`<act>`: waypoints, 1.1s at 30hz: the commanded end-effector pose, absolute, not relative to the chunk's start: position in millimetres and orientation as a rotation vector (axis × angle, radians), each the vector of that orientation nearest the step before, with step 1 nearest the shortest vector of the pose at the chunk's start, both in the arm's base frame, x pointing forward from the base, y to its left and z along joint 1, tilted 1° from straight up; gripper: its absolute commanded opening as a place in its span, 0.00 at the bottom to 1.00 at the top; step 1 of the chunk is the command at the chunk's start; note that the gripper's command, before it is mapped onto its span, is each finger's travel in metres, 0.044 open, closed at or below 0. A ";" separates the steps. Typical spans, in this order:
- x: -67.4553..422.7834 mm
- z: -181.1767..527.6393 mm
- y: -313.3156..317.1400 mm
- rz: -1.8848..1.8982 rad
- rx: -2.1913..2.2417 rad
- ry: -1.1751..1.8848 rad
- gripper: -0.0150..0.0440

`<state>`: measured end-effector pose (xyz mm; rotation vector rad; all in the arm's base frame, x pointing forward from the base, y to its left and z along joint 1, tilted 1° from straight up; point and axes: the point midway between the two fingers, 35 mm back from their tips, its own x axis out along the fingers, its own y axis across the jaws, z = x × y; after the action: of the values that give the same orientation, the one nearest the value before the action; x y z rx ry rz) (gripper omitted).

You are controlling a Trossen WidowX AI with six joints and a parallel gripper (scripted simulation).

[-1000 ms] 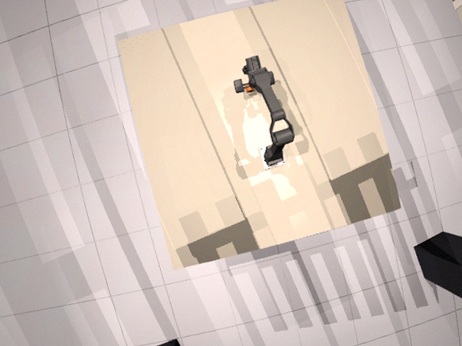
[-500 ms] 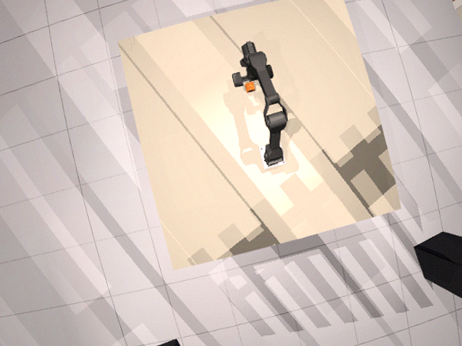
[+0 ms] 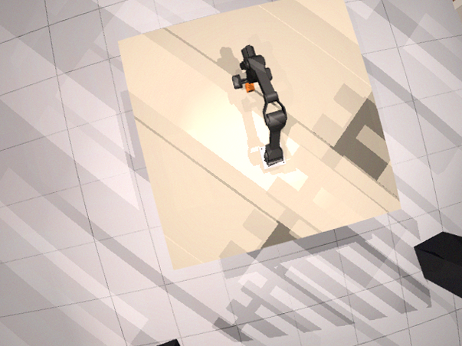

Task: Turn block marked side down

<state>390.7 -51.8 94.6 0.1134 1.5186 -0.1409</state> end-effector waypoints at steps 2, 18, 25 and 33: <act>389.2 83.8 -50.8 -0.139 0.120 1.529 1.00; 390.3 60.0 -51.2 -0.139 0.120 1.529 1.00; 390.3 51.1 -51.3 -0.139 0.120 1.529 1.00; 390.3 51.1 -51.3 -0.139 0.120 1.529 0.64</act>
<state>391.1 -52.1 53.2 0.1147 1.5264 -0.1417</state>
